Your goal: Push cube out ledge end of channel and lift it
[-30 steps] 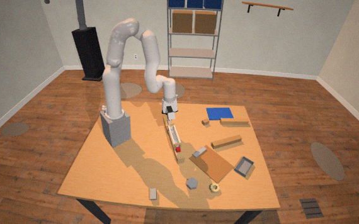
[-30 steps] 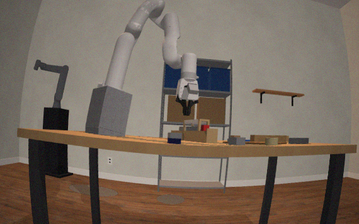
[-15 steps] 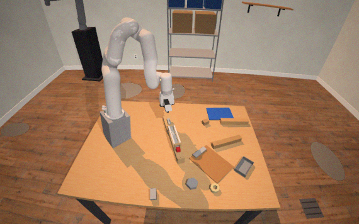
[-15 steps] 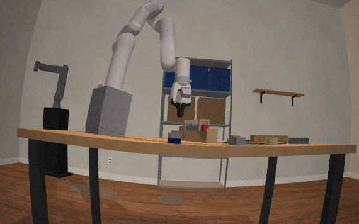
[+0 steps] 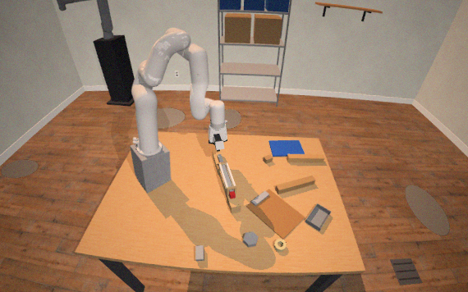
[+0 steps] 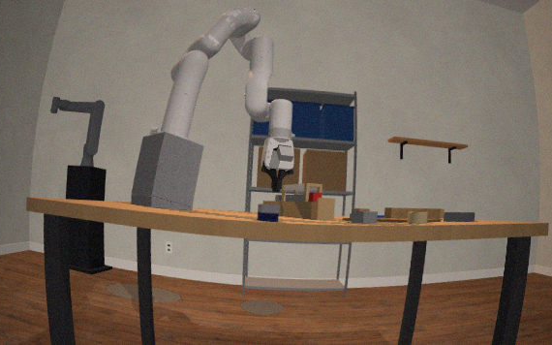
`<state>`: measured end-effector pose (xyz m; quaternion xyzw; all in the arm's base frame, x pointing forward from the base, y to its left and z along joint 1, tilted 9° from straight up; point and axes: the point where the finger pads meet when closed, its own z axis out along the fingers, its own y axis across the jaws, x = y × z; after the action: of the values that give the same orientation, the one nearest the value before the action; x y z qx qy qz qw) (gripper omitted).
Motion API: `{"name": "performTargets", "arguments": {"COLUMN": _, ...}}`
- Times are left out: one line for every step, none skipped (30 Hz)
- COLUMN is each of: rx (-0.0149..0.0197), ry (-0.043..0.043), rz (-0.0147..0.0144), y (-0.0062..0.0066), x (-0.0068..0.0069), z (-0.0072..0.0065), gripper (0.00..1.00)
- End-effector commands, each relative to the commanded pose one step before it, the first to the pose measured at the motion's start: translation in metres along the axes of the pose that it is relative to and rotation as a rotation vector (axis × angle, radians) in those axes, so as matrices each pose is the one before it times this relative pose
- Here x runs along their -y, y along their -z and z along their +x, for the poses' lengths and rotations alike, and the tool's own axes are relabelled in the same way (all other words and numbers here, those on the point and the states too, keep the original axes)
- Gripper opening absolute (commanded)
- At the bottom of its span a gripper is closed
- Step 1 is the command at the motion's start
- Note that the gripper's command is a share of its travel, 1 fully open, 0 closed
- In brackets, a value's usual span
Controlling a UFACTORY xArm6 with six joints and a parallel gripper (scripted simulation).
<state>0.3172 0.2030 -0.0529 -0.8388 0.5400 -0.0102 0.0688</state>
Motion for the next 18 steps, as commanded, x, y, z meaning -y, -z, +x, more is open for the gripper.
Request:
{"name": "performTargets", "arguments": {"rx": 0.01495, "ry": 0.00072, "rz": 0.01478, "y": -0.00375, "x": 0.00208, "z": -0.00043, "gripper": 0.00}}
{"name": "performTargets", "arguments": {"rx": -0.00002, "ry": 0.00000, "rz": -0.00001, "y": -0.00063, "x": -0.00001, "z": -0.00001, "gripper": 0.00}}
{"name": "performTargets", "arguments": {"rx": -0.00001, "ry": 0.00000, "rz": 0.00000, "y": -0.00035, "x": -0.00001, "z": -0.00001, "gripper": 0.00}}
{"name": "performTargets", "arguments": {"rx": -0.00001, "ry": 0.00000, "rz": 0.00000, "y": -0.00014, "x": 0.00000, "z": 0.00000, "gripper": 0.00}}
{"name": "performTargets", "arguments": {"rx": 0.00000, "ry": 0.00000, "rz": 0.00000, "y": -0.00002, "x": 0.00000, "z": 0.00000, "gripper": 0.00}}
{"name": "performTargets", "arguments": {"rx": 0.00000, "ry": 0.00000, "rz": 0.00000, "y": -0.00003, "x": 0.00000, "z": 0.00000, "gripper": 0.00}}
{"name": "performTargets", "arguments": {"rx": 0.00001, "ry": 0.00000, "rz": 0.00000, "y": -0.00019, "x": 0.00001, "z": 0.00000, "gripper": 0.00}}
{"name": "performTargets", "arguments": {"rx": 0.00001, "ry": 0.00000, "rz": 0.00000, "y": -0.00047, "x": 0.00001, "z": 0.00000, "gripper": 0.00}}
{"name": "performTargets", "arguments": {"rx": 0.00001, "ry": 0.00000, "rz": 0.00000, "y": -0.00081, "x": 0.00001, "z": 0.00000, "gripper": 0.00}}
{"name": "performTargets", "arguments": {"rx": 0.00000, "ry": 0.00000, "rz": 0.00000, "y": -0.00117, "x": 0.00000, "z": 0.00000, "gripper": 0.00}}
{"name": "performTargets", "arguments": {"rx": -0.00003, "ry": 0.00000, "rz": -0.00001, "y": -0.00152, "x": -0.00003, "z": -0.00001, "gripper": 0.00}}
{"name": "performTargets", "arguments": {"rx": 0.00003, "ry": 0.00000, "rz": 0.00001, "y": -0.00187, "x": 0.00003, "z": 0.00001, "gripper": 0.00}}
{"name": "performTargets", "arguments": {"rx": -0.00002, "ry": 0.00000, "rz": -0.00001, "y": -0.00212, "x": -0.00003, "z": -0.00001, "gripper": 0.00}}
{"name": "performTargets", "arguments": {"rx": 0.00002, "ry": 0.00000, "rz": 0.00001, "y": -0.00234, "x": 0.00002, "z": 0.00001, "gripper": 0.00}}
{"name": "performTargets", "arguments": {"rx": 0.00000, "ry": 0.00000, "rz": 0.00000, "y": 0.00000, "x": 0.00000, "z": 0.00000, "gripper": 0.00}}
{"name": "performTargets", "arguments": {"rx": 0.00000, "ry": 0.00000, "rz": 0.00000, "y": 0.00000, "x": 0.00000, "z": 0.00000, "gripper": 0.00}}
{"name": "performTargets", "arguments": {"rx": -0.00002, "ry": 0.00000, "rz": -0.00001, "y": -0.00243, "x": -0.00002, "z": -0.00001, "gripper": 0.00}}
{"name": "performTargets", "arguments": {"rx": 0.00001, "ry": 0.00000, "rz": 0.00000, "y": -0.00246, "x": 0.00001, "z": 0.00001, "gripper": 0.00}}
